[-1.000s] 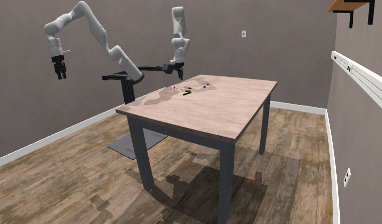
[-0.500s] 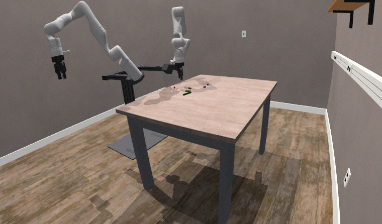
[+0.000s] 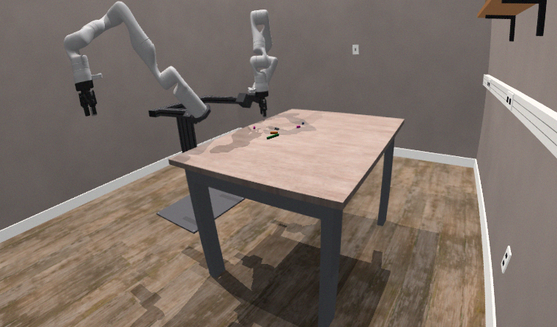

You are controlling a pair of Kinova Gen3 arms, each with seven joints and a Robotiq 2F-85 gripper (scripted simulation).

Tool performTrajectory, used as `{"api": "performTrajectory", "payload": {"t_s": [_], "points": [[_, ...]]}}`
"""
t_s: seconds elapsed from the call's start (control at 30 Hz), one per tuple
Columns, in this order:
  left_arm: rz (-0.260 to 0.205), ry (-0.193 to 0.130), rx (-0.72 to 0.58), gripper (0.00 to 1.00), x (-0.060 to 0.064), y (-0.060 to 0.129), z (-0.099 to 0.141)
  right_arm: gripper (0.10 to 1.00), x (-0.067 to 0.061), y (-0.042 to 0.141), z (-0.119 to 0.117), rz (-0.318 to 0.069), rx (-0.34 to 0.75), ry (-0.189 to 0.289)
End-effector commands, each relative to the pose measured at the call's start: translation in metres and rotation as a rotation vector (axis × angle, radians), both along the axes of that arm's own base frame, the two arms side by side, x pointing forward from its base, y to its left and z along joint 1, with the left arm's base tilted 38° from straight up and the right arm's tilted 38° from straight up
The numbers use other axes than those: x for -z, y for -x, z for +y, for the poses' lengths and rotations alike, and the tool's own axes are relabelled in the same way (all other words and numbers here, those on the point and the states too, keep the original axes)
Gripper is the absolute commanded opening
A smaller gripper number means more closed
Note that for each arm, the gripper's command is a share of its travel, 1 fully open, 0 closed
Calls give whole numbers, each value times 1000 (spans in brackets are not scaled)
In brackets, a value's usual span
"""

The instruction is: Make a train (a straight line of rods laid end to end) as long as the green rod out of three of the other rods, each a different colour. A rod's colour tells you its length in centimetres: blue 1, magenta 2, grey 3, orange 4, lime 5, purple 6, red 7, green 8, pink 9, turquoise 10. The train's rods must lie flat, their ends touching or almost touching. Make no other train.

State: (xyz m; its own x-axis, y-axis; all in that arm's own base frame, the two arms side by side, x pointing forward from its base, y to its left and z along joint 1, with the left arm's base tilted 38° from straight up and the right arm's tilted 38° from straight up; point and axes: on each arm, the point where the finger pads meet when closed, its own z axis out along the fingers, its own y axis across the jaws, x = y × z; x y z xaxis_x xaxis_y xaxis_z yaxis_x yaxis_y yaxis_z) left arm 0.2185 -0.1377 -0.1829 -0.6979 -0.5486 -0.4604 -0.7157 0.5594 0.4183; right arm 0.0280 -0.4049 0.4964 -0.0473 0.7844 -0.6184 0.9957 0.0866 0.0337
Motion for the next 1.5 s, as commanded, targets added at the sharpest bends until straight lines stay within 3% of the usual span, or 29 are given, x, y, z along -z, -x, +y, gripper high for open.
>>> {"api": "performTrajectory", "payload": {"t_s": [0.0,0.33,0.57,0.63,0.8,1.13,1.2,1.47], "points": [[-1,2,1,1000,0,0,-1,1000,-1,0,0,-1,0,1],[-12,0,-13,1000,0,-2,-1,1000,-1,0,0,-1,0,1],[-97,-8,-113,1000,1,-14,-4,1000,-1,0,0,-1,0,1],[-97,-8,-113,1000,1,-14,-4,1000,-1,0,0,-1,0,1],[-216,-15,-252,1000,3,-30,-9,1000,-1,0,0,-1,0,1],[-522,-12,-617,1000,7,-68,-28,1000,-1,0,0,-1,0,1],[-522,-12,-617,1000,7,-68,-28,1000,-1,0,0,-1,0,1],[-760,11,-922,1000,10,-96,-54,1000,-1,0,0,-1,0,1]]}}
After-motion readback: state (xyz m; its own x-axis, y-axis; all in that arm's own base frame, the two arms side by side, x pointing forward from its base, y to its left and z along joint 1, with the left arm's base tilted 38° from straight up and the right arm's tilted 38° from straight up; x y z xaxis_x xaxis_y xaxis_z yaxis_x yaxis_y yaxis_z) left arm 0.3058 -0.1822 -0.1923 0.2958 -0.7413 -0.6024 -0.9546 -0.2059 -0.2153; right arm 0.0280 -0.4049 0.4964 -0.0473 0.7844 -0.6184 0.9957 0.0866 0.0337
